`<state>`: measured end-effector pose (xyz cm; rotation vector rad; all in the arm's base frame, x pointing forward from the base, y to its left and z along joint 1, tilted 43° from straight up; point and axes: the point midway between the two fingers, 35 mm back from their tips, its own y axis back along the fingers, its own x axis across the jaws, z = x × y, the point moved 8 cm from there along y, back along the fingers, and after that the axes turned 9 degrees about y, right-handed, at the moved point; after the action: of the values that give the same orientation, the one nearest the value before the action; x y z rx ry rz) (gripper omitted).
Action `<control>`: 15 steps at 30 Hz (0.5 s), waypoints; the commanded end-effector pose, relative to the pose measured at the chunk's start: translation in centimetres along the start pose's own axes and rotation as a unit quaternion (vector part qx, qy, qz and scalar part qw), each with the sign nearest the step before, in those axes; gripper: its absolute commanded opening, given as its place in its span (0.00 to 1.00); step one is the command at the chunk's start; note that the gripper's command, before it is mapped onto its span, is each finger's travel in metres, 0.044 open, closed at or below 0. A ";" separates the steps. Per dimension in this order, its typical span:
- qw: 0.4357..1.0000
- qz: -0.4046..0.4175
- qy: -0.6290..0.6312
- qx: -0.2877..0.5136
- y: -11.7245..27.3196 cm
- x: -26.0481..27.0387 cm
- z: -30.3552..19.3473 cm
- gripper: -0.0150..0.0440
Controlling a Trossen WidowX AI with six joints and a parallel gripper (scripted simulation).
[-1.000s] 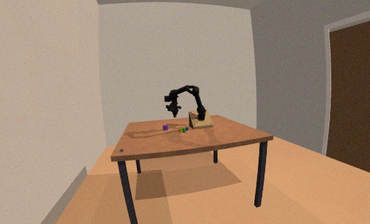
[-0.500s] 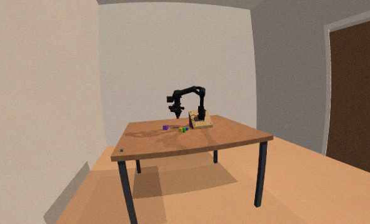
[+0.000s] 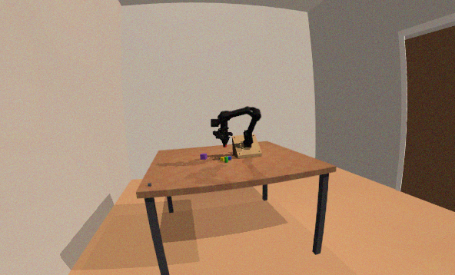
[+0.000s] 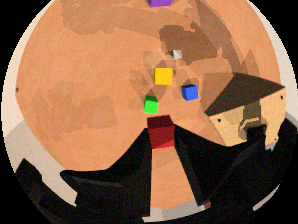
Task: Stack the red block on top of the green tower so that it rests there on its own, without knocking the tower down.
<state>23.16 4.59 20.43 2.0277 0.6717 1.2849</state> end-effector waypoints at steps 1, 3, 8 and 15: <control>1.000 0.001 -0.005 0.005 -0.3 0.1 -0.5 0.25; 1.000 0.001 -0.005 0.005 -0.9 0.1 -0.5 0.25; 1.000 0.001 -0.004 0.005 -3.3 0.1 -0.5 0.25; 1.000 0.002 -0.004 0.005 -4.9 0.2 -0.7 0.25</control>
<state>22.36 7.79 17.55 2.0374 0.6757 1.2772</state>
